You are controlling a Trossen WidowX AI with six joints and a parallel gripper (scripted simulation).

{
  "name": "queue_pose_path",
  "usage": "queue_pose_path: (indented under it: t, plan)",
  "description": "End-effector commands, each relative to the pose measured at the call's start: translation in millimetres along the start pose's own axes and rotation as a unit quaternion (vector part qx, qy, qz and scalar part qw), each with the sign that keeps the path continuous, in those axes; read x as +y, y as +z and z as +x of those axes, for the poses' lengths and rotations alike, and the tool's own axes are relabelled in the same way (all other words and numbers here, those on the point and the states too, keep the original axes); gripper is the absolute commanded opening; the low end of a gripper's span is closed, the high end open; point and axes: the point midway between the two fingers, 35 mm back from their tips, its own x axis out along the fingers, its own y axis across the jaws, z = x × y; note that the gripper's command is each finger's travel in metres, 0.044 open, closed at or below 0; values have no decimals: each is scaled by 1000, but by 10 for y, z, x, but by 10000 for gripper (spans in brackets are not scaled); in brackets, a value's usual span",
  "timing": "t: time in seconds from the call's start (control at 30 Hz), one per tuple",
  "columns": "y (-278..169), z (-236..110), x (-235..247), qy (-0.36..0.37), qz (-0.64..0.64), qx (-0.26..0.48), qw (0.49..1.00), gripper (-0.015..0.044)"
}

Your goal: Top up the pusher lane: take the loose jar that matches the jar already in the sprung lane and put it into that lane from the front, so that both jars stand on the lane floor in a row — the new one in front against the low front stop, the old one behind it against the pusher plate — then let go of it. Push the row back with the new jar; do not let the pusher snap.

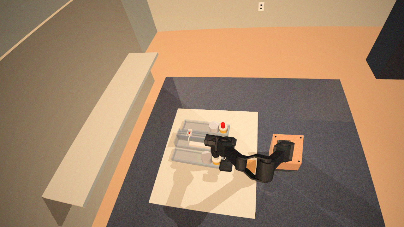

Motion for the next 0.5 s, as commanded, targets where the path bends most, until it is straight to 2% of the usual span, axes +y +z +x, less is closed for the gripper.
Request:
queue_pose_path:
  t: [0.0, 0.13, 0.23, 0.47]
  plan:
    - [-11, -116, -29, -4, 2, -1, 1000, 0]
    - [3, -282, -23, -5, 0, -2, 1000, 0]
    - [-103, -253, -14, -9, 19, 17, 1000, 0]
    - [-77, -652, 23, -6, 9, 10, 1000, 0]
